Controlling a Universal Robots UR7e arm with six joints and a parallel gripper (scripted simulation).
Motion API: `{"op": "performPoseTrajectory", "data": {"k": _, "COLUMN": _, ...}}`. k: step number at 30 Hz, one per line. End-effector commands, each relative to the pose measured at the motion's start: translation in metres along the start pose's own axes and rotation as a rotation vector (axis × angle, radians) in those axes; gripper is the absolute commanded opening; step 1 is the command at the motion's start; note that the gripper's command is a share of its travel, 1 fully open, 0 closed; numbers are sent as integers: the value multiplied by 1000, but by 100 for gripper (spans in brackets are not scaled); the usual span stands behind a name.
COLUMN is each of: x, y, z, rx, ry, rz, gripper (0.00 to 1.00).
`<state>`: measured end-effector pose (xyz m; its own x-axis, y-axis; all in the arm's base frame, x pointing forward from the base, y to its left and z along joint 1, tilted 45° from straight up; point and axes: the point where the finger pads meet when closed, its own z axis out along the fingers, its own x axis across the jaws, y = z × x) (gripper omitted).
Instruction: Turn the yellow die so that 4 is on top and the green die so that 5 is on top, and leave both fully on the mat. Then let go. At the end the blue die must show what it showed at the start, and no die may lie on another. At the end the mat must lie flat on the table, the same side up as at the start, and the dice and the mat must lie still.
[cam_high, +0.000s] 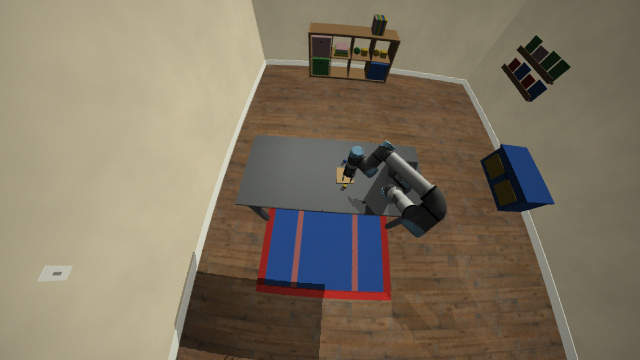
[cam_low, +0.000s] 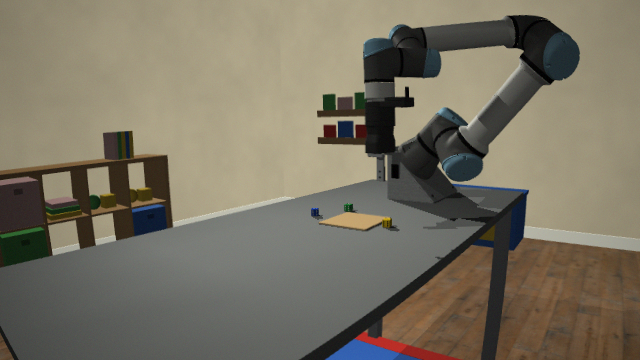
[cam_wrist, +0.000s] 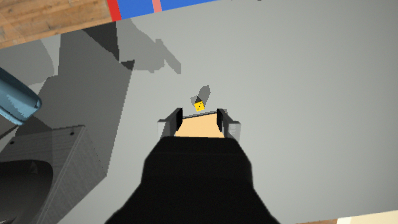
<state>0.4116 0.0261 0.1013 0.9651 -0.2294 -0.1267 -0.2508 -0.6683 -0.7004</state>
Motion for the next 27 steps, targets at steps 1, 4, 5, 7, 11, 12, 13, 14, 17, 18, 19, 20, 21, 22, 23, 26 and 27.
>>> {"op": "performPoseTrajectory", "data": {"k": 1, "x": 1, "y": -1, "z": 5, "rx": 0, "ry": 1, "rz": 146, "gripper": 100}}
{"op": "performPoseTrajectory", "data": {"k": 4, "x": 1, "y": -1, "z": 6, "rx": 0, "ry": 1, "rz": 186, "gripper": 100}}
{"op": "performPoseTrajectory", "data": {"k": 5, "x": 1, "y": -1, "z": 7, "rx": 0, "ry": 1, "rz": 227, "gripper": 100}}
{"op": "performPoseTrajectory", "data": {"k": 7, "x": 1, "y": -2, "z": 10, "rx": 0, "ry": 1, "rz": 311, "gripper": 100}}
{"op": "performPoseTrajectory", "data": {"k": 11, "x": 2, "y": -2, "z": 14, "rx": 0, "ry": 1, "rz": 441, "gripper": 100}}
{"op": "performPoseTrajectory", "data": {"k": 12, "x": 2, "y": -2, "z": 16, "rx": 0, "ry": 1, "rz": 475, "gripper": 100}}
{"op": "performPoseTrajectory", "data": {"k": 13, "x": 2, "y": -2, "z": 16, "rx": 0, "ry": 1, "rz": 484, "gripper": 100}}
{"op": "performPoseTrajectory", "data": {"k": 14, "x": 2, "y": -1, "z": 17, "rx": 0, "ry": 1, "rz": 527, "gripper": 100}}
{"op": "performPoseTrajectory", "data": {"k": 17, "x": 2, "y": -1, "z": 20, "rx": 0, "ry": 1, "rz": 612, "gripper": 100}}
{"op": "performPoseTrajectory", "data": {"k": 18, "x": 2, "y": -1, "z": 22, "rx": 0, "ry": 1, "rz": 654, "gripper": 100}}
{"op": "performPoseTrajectory", "data": {"k": 19, "x": 2, "y": -1, "z": 22, "rx": 0, "ry": 1, "rz": 654, "gripper": 100}}
{"op": "performPoseTrajectory", "data": {"k": 20, "x": 2, "y": -1, "z": 22, "rx": 0, "ry": 1, "rz": 654, "gripper": 100}}
{"op": "performPoseTrajectory", "data": {"k": 21, "x": 2, "y": 0, "z": 23, "rx": 0, "ry": 1, "rz": 695, "gripper": 100}}
{"op": "performPoseTrajectory", "data": {"k": 22, "x": 1, "y": 0, "z": 24, "rx": 0, "ry": 1, "rz": 735, "gripper": 100}}
{"op": "performPoseTrajectory", "data": {"k": 23, "x": 1, "y": 0, "z": 25, "rx": 0, "ry": 1, "rz": 775, "gripper": 100}}
{"op": "performPoseTrajectory", "data": {"k": 26, "x": 1, "y": 1, "z": 29, "rx": 0, "ry": 1, "rz": 883, "gripper": 100}}
{"op": "performPoseTrajectory", "data": {"k": 27, "x": 1, "y": 1, "z": 29, "rx": 0, "ry": 1, "rz": 885, "gripper": 100}}
